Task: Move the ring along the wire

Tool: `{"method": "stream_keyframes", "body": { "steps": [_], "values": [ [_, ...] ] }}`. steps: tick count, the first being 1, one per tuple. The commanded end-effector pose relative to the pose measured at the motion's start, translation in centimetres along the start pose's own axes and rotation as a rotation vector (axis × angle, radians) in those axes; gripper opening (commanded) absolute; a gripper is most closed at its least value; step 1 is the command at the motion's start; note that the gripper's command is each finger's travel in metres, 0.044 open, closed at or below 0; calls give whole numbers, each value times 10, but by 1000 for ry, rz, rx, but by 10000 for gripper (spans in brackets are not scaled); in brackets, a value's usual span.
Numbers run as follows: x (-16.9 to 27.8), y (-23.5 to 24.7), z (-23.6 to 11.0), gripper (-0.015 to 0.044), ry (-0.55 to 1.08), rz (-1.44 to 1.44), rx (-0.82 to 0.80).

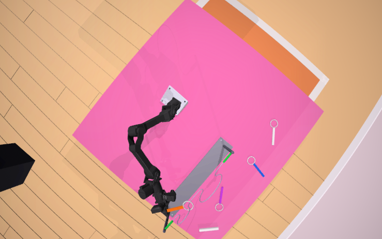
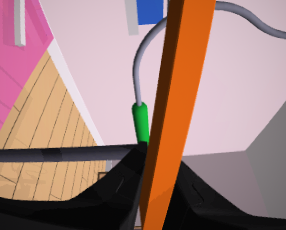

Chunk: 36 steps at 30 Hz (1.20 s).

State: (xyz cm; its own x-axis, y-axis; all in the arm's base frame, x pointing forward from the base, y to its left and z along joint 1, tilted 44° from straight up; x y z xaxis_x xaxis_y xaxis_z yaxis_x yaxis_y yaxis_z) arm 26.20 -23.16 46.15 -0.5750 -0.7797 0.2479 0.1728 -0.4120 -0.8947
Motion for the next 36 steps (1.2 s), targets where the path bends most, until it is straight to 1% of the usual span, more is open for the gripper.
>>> {"method": "stream_keyframes", "body": {
  "steps": [1,18,36],
  "values": [
    [1,11,-2,-150,21,74,-40],
    [-4,60,-17,-150,119,441,-233],
    [-28,101,-40,-150,220,817,-432]
  ]
}}
Point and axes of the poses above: the point midway between the two fingers, 35 mm back from their tips, its own z axis out along the fingers, its own y axis across the jaws, x = y × z, the point moved 7 cm from there along -z, back along the fingers, and after that the axes turned 14 degrees about z, right-handed, at the moved point
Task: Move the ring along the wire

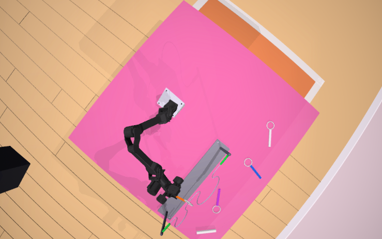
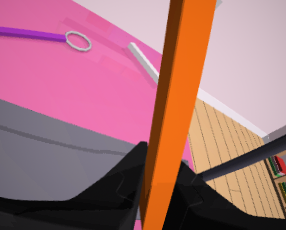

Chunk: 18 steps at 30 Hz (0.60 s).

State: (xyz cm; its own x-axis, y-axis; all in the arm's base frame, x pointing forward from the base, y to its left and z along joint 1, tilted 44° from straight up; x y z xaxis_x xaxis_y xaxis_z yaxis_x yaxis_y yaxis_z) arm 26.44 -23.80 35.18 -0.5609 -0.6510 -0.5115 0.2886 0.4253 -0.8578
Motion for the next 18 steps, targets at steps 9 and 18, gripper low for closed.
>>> {"method": "stream_keyframes", "body": {
  "steps": [9,18],
  "values": [
    [0,27,-9,-150,47,204,-99],
    [-2,47,-15,-150,78,320,-161]
  ]
}}
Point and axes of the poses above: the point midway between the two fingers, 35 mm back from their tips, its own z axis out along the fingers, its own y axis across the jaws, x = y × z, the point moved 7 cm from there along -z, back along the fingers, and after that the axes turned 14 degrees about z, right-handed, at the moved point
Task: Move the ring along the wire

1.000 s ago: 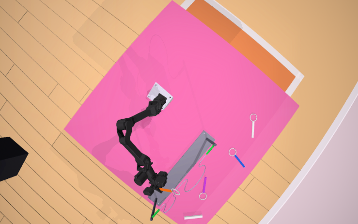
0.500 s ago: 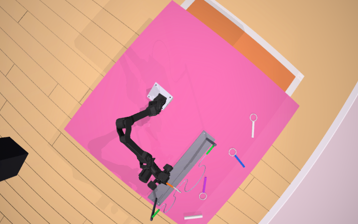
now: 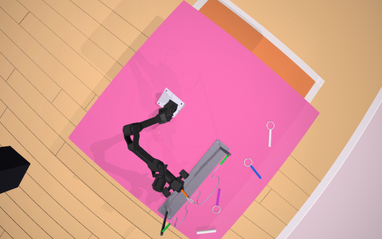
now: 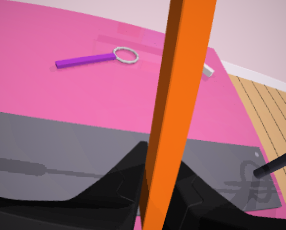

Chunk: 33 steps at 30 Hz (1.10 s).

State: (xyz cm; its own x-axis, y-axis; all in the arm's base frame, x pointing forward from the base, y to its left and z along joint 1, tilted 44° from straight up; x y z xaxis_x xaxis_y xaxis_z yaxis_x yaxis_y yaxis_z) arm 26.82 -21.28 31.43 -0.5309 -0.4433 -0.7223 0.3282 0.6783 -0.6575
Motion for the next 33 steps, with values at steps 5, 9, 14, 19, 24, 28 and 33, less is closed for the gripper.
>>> {"method": "stream_keyframes", "body": {
  "steps": [5,9,14,19,24,28,33],
  "values": [
    [0,13,-6,-150,10,66,-29],
    [0,18,-7,-150,15,86,-40],
    [1,25,-8,-150,18,101,-49],
    [2,31,-9,-150,21,114,-55],
    [3,37,-10,-150,25,128,-63],
    [4,42,-11,-150,29,145,-73],
    [4,50,-13,-150,37,178,-90]
  ]
}}
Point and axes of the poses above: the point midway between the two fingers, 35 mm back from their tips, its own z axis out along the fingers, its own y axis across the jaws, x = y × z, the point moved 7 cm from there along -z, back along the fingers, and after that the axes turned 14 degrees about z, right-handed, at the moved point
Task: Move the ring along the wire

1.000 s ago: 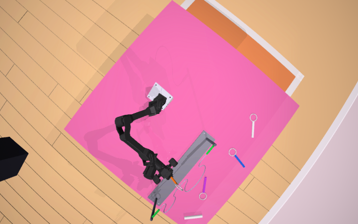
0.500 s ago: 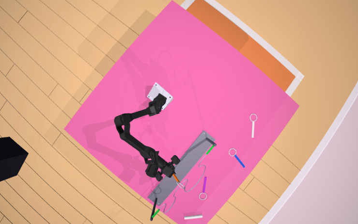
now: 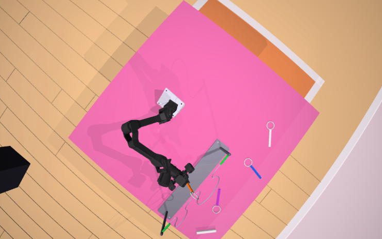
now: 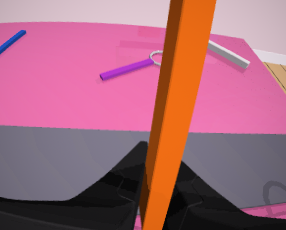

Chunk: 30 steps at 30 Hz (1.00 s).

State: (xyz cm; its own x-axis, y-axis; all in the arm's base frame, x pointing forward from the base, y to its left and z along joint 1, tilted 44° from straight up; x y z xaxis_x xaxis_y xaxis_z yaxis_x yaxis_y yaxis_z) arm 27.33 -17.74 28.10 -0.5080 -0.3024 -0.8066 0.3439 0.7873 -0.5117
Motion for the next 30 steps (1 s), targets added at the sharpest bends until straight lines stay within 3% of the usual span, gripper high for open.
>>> {"method": "stream_keyframes", "body": {
  "steps": [1,30],
  "values": [
    [0,5,-3,-150,-1,26,-9],
    [-5,74,-23,-150,121,504,-262]
  ]
}}
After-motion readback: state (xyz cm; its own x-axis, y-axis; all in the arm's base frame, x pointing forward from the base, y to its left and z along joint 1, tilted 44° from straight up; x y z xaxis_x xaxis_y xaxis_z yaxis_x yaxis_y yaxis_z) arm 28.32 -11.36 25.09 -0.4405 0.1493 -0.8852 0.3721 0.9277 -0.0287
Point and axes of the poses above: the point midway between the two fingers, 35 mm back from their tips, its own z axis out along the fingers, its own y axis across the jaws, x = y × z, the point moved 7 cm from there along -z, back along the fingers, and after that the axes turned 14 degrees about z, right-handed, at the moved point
